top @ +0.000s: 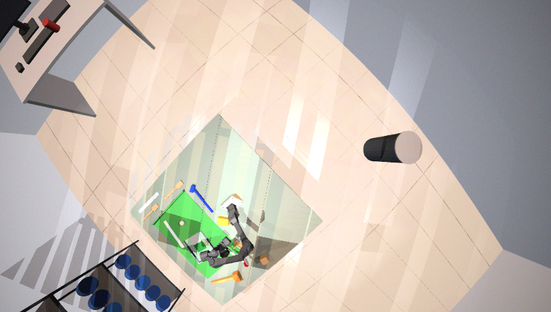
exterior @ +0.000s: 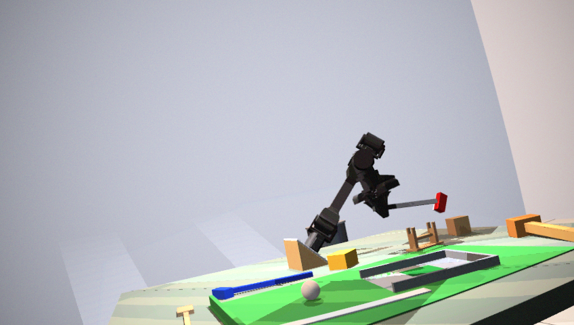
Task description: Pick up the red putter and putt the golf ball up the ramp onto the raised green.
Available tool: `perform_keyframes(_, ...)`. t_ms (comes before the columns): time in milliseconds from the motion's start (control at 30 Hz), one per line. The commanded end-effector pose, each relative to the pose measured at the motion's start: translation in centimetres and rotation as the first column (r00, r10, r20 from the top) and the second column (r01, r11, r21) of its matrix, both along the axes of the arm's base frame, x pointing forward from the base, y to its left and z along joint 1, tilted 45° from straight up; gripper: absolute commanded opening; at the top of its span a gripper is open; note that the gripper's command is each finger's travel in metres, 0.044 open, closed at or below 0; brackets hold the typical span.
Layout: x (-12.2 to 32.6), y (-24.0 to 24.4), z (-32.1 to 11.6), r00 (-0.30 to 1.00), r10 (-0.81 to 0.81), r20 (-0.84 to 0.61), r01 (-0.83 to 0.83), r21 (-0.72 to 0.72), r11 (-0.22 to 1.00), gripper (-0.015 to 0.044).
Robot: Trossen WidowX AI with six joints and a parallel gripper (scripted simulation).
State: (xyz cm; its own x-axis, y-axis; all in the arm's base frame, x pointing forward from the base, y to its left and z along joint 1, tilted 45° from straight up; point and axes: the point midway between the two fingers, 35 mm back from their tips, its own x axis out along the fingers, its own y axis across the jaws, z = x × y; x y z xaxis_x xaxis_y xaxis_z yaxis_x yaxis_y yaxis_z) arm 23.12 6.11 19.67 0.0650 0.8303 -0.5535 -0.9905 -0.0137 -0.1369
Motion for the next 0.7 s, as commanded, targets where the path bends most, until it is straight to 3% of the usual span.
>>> perform_keyframes(0,0.2,-0.1,-0.3,1.000,-0.008,-0.018,0.008,-0.002,1.000,0.0000)
perform_keyframes(333,3.2,-4.1,-2.8,0.955,-0.184,-0.232,0.173,-0.066,0.983,0.0000)
perform_keyframes(667,5.3,-8.7,-5.9,0.831,-0.356,-0.428,0.320,-0.155,0.935,0.0000)
